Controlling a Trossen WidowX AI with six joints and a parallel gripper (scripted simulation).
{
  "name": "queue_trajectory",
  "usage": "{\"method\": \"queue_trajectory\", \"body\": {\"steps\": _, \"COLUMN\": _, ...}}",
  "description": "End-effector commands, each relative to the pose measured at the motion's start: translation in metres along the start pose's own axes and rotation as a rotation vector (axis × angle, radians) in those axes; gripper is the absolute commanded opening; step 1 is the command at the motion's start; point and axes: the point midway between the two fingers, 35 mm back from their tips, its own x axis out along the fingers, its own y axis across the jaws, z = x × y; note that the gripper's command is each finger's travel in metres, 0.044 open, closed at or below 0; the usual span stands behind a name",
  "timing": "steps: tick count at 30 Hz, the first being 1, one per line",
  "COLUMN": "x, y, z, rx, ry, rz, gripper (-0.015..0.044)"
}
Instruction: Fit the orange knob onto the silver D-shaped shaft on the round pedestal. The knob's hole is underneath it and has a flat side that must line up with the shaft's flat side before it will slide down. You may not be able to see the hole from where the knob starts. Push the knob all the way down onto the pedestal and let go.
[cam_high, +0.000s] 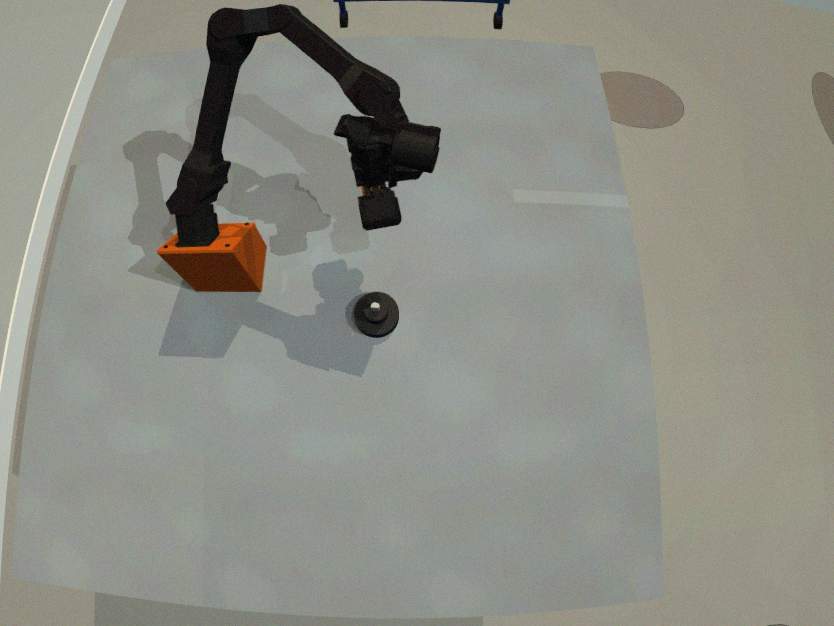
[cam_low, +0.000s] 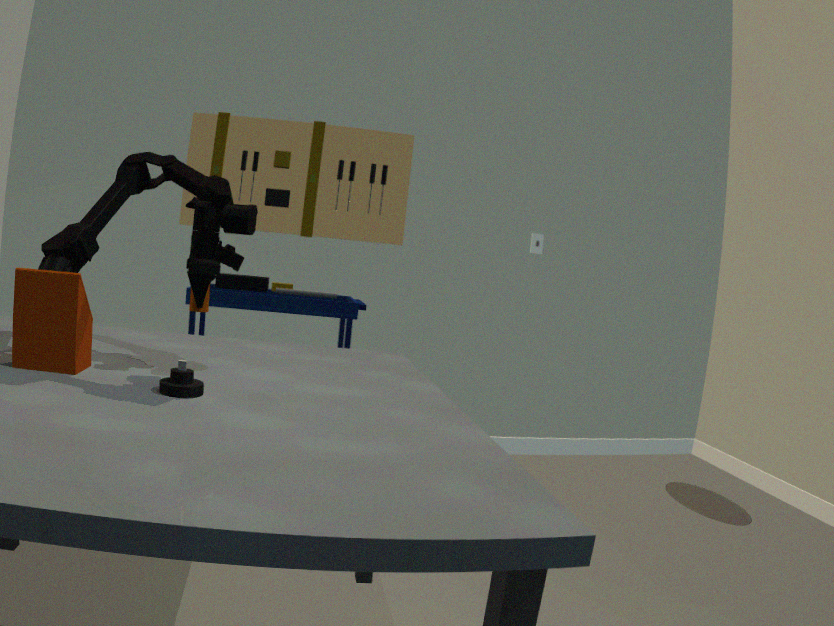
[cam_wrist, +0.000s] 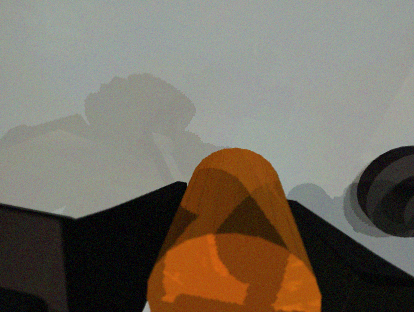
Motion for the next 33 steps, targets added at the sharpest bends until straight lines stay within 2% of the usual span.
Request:
{"method": "queue_trajectory", "body": {"steps": 1, "x": -0.004, "y": 0.001, "z": 0.000, "rx": -0.003, "ry": -0.001, "rz": -0.019, "gripper": 0.0000}}
{"method": "queue_trajectory", "body": {"steps": 33, "x": -0.070, "y": 0.041, "z": -0.027, "rx": 0.002, "ry": 0.000, "rz": -0.722, "gripper": 0.0000}}
